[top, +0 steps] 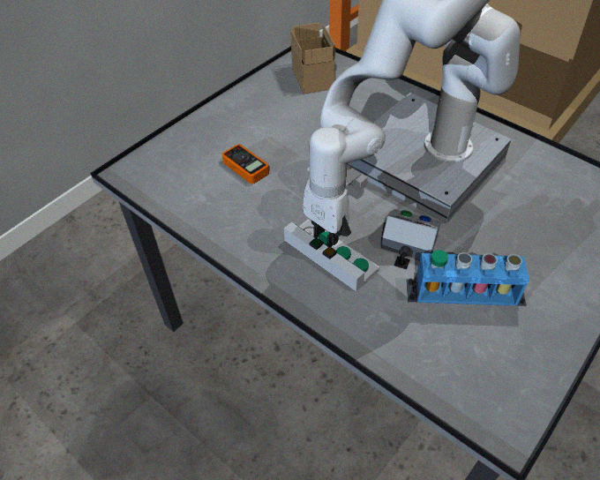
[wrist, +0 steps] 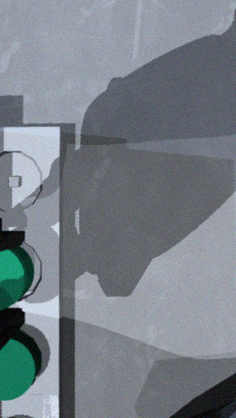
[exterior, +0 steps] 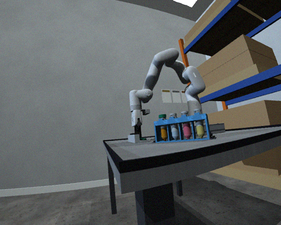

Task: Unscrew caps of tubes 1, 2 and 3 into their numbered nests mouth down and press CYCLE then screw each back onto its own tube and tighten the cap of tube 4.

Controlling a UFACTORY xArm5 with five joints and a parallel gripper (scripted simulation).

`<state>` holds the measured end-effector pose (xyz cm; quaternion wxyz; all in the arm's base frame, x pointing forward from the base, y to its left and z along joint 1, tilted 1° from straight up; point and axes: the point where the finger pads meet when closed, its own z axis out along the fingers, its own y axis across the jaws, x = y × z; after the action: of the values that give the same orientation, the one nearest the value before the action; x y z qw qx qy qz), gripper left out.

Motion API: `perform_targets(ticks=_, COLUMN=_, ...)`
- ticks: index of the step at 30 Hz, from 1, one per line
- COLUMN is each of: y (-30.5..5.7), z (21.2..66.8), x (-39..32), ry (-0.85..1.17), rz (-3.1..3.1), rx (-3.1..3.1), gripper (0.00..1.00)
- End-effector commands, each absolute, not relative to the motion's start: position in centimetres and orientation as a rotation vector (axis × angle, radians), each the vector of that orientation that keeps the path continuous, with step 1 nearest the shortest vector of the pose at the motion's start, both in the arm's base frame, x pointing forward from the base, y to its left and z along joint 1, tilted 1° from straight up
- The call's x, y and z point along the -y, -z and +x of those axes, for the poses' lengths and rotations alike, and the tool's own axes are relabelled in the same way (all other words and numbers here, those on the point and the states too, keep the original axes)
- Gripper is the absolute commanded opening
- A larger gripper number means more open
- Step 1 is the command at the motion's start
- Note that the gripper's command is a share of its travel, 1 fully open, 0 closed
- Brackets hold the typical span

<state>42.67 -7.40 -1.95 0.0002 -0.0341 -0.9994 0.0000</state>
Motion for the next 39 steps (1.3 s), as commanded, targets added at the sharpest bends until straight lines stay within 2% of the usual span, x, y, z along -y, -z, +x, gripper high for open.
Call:
perform_targets(ticks=1, y=1.87, z=42.79, x=7.42, ry=0.026, rz=-0.107, rx=3.145, gripper=0.0)
perform_targets(ticks=39, y=2.83, z=42.65, x=7.36, ry=0.026, rz=-0.107, rx=3.144, gripper=0.0)
